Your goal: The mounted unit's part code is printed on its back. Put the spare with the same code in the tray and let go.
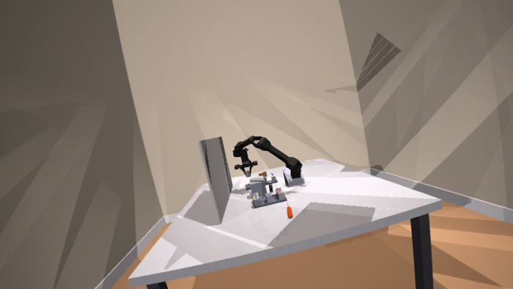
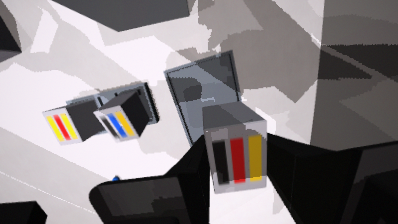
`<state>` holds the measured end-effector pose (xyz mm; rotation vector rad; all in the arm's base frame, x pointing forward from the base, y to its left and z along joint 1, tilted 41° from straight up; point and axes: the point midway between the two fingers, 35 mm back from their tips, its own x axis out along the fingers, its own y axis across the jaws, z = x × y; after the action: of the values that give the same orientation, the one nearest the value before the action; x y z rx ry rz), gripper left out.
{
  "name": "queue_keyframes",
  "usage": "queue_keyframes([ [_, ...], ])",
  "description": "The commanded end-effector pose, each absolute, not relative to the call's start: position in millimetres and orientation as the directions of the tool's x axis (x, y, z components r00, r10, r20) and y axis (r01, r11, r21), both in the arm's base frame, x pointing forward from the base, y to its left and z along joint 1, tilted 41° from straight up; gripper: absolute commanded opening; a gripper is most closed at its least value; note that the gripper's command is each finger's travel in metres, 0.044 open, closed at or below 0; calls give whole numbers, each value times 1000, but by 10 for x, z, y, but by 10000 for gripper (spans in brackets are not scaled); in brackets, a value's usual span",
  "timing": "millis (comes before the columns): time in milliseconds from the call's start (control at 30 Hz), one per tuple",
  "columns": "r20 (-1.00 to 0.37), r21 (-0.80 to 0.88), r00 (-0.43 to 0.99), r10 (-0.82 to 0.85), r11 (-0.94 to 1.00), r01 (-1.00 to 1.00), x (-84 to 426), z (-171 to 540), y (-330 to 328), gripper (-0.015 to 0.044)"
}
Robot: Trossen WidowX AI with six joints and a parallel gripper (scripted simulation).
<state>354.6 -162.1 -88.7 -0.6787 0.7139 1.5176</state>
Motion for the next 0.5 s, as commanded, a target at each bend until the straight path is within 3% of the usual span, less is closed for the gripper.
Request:
queue_keyframes([
  [0,-770,45,-60,635,-40,-998,3547,-916,-1593,0],
  [467,-769,45,-61,636,-42,-998,3538,-996,-1522,0],
])
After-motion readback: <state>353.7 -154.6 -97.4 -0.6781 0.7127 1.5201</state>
